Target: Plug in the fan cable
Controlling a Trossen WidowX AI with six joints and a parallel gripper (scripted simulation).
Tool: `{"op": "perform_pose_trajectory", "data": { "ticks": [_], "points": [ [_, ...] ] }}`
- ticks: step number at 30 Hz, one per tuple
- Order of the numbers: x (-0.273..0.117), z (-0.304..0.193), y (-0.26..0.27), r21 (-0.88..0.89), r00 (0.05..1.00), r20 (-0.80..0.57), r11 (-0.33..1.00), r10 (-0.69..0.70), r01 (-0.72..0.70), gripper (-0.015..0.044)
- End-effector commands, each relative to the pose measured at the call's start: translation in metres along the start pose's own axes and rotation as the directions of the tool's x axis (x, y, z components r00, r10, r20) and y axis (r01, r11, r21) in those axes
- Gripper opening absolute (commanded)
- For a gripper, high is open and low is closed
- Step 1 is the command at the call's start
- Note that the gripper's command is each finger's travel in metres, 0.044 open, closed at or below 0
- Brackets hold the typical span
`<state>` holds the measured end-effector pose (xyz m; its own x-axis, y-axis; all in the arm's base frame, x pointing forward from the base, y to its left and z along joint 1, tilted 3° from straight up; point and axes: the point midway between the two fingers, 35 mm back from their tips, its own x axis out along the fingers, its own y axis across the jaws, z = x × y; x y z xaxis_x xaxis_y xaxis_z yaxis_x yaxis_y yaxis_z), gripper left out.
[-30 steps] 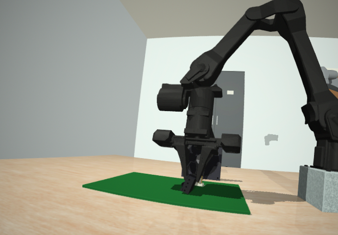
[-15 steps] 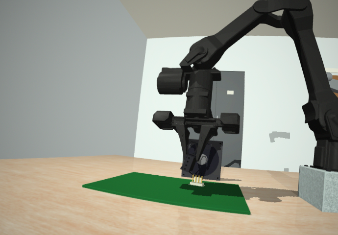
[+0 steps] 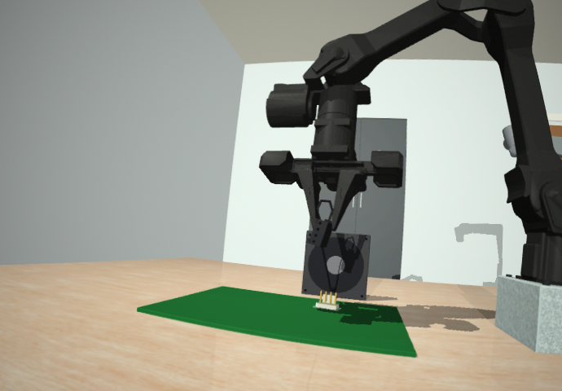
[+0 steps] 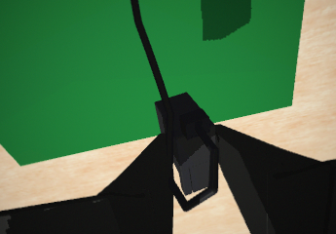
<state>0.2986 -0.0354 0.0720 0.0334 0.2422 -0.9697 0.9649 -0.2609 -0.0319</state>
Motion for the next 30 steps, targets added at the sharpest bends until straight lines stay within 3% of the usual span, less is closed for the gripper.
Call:
{"op": "perform_pose_trajectory", "data": {
  "ticks": [1, 12, 24, 30],
  "points": [
    [-0.008, -0.002, -0.001, 0.005, 1.0, 0.001, 1.0, 0.005, -0.005, 0.0],
    [-0.007, -0.004, 0.003, -0.298, 0.995, 0.096, 0.954, -0.003, 0.031, 0.0],
    [-0.008, -0.008, 0.009, -0.628, 0.977, 0.215, 0.766, 0.002, 0.137, 0.0],
    [-0.008, -0.009, 0.011, -0.683, 0.971, 0.239, 0.711, 0.005, 0.165, 0.0]
  ]
}}
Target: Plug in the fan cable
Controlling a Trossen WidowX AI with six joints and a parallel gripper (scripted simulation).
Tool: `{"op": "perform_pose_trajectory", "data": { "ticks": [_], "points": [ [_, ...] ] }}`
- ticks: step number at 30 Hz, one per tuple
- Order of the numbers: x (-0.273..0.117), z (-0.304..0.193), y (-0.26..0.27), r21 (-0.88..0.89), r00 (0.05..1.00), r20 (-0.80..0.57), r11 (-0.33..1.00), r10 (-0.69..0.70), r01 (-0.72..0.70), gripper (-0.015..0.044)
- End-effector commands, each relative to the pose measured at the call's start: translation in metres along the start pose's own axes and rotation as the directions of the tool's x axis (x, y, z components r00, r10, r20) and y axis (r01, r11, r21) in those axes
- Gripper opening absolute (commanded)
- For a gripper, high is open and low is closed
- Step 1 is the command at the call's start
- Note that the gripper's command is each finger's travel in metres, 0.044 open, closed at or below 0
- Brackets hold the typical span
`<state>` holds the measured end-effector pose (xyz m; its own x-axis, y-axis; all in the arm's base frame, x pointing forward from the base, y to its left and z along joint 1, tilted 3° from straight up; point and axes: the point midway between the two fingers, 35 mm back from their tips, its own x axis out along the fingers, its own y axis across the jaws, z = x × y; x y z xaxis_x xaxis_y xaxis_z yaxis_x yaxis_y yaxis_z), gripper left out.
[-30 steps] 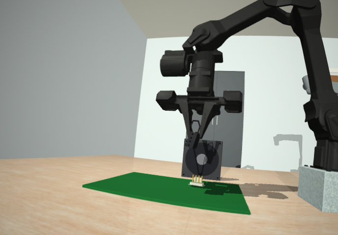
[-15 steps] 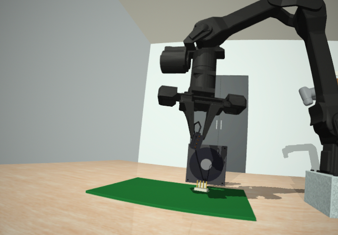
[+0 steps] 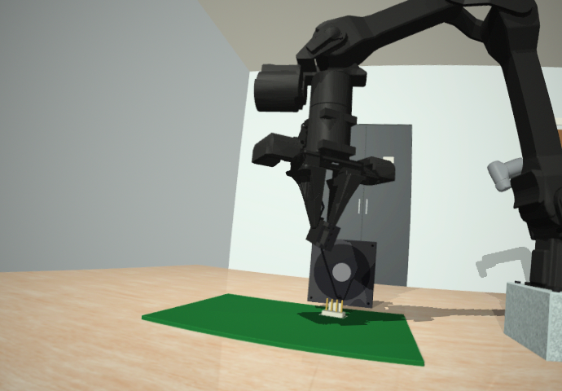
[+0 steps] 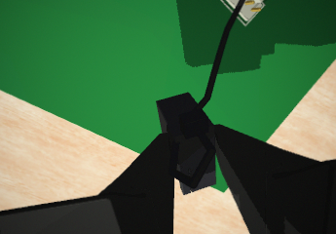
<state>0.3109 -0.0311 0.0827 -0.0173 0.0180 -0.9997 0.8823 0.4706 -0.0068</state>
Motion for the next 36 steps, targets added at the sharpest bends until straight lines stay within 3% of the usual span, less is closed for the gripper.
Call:
{"op": "perform_pose_trajectory", "data": {
  "ticks": [1, 18, 36],
  "points": [
    [0.001, 0.0, 0.0, -0.025, 1.0, 0.005, 1.0, -0.012, 0.012, 0.0],
    [0.025, 0.001, -0.003, -0.007, 0.973, 0.197, 0.992, -0.123, 0.127, 0.0],
    [0.043, 0.0, -0.004, 0.03, 0.883, 0.427, 0.979, -0.193, 0.2, 0.0]
  ]
}}
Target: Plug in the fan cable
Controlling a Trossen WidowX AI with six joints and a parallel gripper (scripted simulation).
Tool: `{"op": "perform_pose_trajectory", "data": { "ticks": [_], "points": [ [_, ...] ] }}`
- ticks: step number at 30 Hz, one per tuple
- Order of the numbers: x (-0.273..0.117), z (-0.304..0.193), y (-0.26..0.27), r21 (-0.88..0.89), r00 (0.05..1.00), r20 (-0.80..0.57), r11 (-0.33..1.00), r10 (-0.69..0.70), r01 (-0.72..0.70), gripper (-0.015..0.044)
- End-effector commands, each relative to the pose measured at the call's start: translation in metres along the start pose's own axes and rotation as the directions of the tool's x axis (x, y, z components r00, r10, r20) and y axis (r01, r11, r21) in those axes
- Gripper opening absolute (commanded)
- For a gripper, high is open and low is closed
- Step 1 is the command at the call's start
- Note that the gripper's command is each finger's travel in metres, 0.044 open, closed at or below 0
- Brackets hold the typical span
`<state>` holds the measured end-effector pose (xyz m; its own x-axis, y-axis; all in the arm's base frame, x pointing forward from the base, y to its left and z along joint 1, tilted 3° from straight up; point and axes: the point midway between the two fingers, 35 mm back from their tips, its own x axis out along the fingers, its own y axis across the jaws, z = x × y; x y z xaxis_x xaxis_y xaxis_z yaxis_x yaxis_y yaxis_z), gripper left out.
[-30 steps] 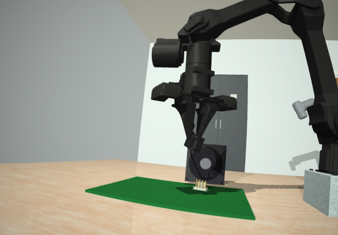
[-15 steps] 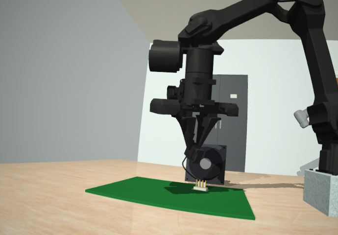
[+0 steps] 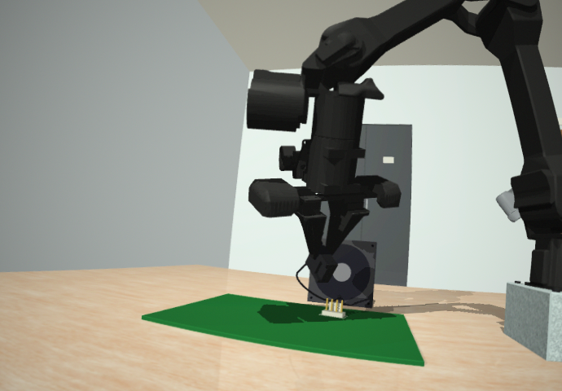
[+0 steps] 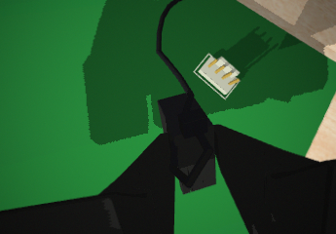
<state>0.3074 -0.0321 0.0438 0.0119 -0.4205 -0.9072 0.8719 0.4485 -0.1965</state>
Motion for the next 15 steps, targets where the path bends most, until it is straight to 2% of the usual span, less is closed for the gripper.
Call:
{"op": "perform_pose_trajectory", "data": {
  "ticks": [1, 15],
  "points": [
    [0.0043, -0.0021, -0.0002, 0.007, 0.999, 0.046, 1.0, -0.017, 0.017, 0.0],
    [0.0091, -0.0067, 0.0009, 0.027, 0.968, 0.246, 0.999, -0.042, 0.037, 0.0]
  ]
}}
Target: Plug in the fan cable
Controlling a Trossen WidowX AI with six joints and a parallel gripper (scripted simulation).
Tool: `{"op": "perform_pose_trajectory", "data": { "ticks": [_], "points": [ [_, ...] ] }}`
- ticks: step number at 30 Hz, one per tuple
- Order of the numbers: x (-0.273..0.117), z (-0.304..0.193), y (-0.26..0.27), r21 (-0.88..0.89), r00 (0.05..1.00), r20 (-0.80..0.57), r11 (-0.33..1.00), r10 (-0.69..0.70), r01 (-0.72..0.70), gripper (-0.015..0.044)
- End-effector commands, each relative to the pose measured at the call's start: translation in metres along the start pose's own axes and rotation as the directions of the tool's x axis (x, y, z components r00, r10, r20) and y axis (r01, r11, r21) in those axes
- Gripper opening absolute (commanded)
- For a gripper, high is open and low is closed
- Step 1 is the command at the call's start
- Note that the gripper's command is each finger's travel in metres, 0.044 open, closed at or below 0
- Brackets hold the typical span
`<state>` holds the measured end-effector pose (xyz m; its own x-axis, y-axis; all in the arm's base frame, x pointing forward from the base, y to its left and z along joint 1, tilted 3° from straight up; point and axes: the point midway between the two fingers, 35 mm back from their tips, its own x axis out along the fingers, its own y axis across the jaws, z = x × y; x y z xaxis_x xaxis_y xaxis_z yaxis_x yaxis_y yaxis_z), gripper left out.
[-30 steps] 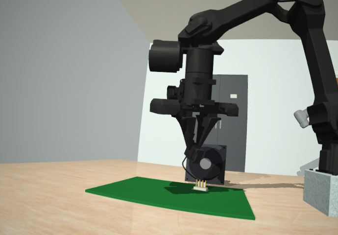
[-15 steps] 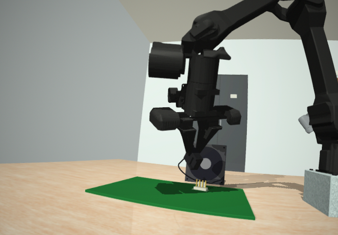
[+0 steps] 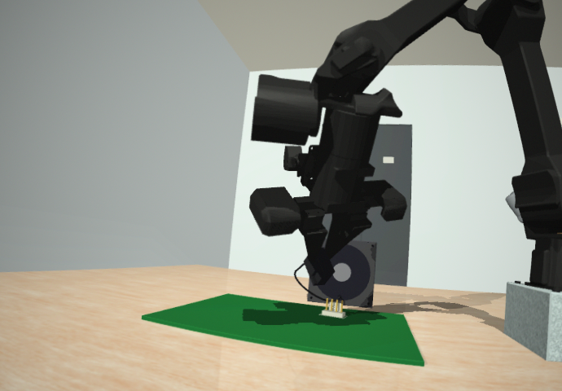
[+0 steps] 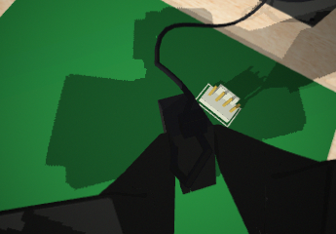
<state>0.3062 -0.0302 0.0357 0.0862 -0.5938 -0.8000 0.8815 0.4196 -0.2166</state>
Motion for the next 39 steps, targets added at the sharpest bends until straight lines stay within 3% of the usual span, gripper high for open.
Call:
{"op": "perform_pose_trajectory", "data": {
  "ticks": [1, 20, 39],
  "points": [
    [0.002, -0.002, 0.0, 0.007, 0.999, 0.049, 1.0, -0.008, 0.008, 0.0],
    [-0.003, -0.008, 0.0, 0.042, 0.945, 0.326, 0.999, 0.011, -0.026, 0.0],
    [-0.019, -0.015, -0.001, 0.061, 0.818, 0.571, 0.99, 0.069, -0.126, 0.0]
  ]
}}
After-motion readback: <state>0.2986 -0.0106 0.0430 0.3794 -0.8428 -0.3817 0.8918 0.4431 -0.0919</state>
